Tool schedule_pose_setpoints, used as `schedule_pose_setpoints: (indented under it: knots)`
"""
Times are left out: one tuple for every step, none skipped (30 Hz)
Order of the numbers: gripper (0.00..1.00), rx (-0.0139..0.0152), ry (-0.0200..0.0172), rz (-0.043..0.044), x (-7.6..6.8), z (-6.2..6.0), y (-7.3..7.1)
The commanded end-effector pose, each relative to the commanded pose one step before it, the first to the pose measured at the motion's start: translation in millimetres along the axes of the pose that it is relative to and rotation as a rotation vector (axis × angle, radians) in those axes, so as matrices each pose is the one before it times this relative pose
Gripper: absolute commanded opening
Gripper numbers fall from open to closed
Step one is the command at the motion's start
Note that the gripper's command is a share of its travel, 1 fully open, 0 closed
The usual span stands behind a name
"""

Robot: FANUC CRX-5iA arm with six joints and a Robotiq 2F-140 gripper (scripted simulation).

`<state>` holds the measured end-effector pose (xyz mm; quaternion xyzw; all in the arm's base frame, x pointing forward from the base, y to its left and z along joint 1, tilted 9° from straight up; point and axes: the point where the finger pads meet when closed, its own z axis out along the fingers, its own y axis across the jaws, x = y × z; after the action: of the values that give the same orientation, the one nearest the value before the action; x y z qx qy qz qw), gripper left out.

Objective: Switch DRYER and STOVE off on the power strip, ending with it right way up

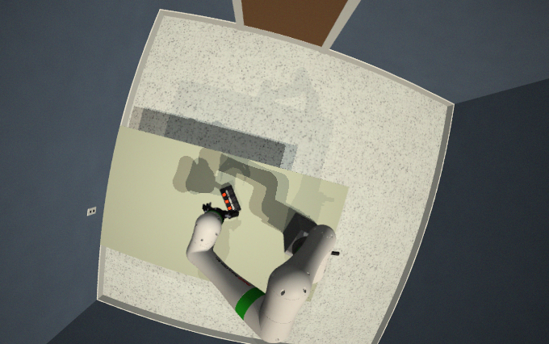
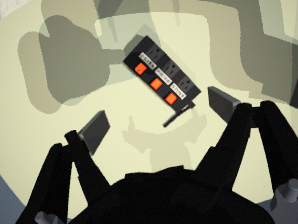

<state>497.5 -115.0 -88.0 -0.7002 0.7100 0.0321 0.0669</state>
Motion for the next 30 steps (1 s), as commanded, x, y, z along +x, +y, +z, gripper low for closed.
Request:
schedule_pose_setpoints:
  knots:
    - [1.0,0.00161,-0.00208,-0.1215,9.18,8.6,-7.22]
    - [1.0,-0.00005,0.00001,-0.08623,6.87,6.81,-3.65]
    - [1.0,-0.00005,0.00001,-0.09044,7.59,7.33,-2.95]
    - [1.0,-0.00022,0.00056,-0.07157,7.52,7.16,-1.9]
    - [1.0,-0.0007,0.00167,-0.03535,6.58,6.3,-0.97]
    - [1.0,-0.00057,0.00112,-0.04159,5.0,4.86,-0.44]
    - [1.0,-0.00017,0.00032,-0.04494,3.13,3.08,-0.09]
    - [1.0,0.00074,-0.00117,-0.04561,1.37,1.36,0.04]
    - [1.0,0.00127,-0.00222,-0.03042,0.23,0.22,0.02]
    - [0.0,0.0,0.0,0.0,0.0,0.0,0.0]
    - [0.0,0.0,0.0,0.0,0.0,0.0,0.0]
    - [0.0,0.0,0.0,0.0,0.0,0.0,0.0]
    - [0.0,0.0,0.0,0.0,0.0,0.0,0.0]
    - [0.0,0.0,0.0,0.0,0.0,0.0,0.0]
    - [0.0,0.0,0.0,0.0,0.0,0.0,0.0]
    - [0.0,0.0,0.0,0.0,0.0,0.0,0.0]
    - [0.0,0.0,0.0,0.0,0.0,0.0,0.0]
    - [0.0,0.0,0.0,0.0,0.0,0.0,0.0]
    - [0.0,0.0,0.0,0.0,0.0,0.0,0.0]
    - [0.0,0.0,0.0,0.0,0.0,0.0,0.0]
    - [0.0,0.0,0.0,0.0,0.0,0.0,0.0]
    - [0.0,0.0,0.0,0.0,0.0,0.0,0.0]
    - [0.0,0.0,0.0,0.0,0.0,0.0,0.0]
    - [0.0,0.0,0.0,0.0,0.0,0.0,0.0]
    - [0.0,0.0,0.0,0.0,0.0,0.0,0.0]
    - [0.0,0.0,0.0,0.0,0.0,0.0,0.0]
    - [0.0,0.0,0.0,0.0,0.0,0.0,0.0]
    - [0.0,0.0,0.0,0.0,0.0,0.0,0.0]
    - [0.0,0.0,0.0,0.0,0.0,0.0,0.0]
    - [0.0,0.0,0.0,0.0,0.0,0.0,0.0]
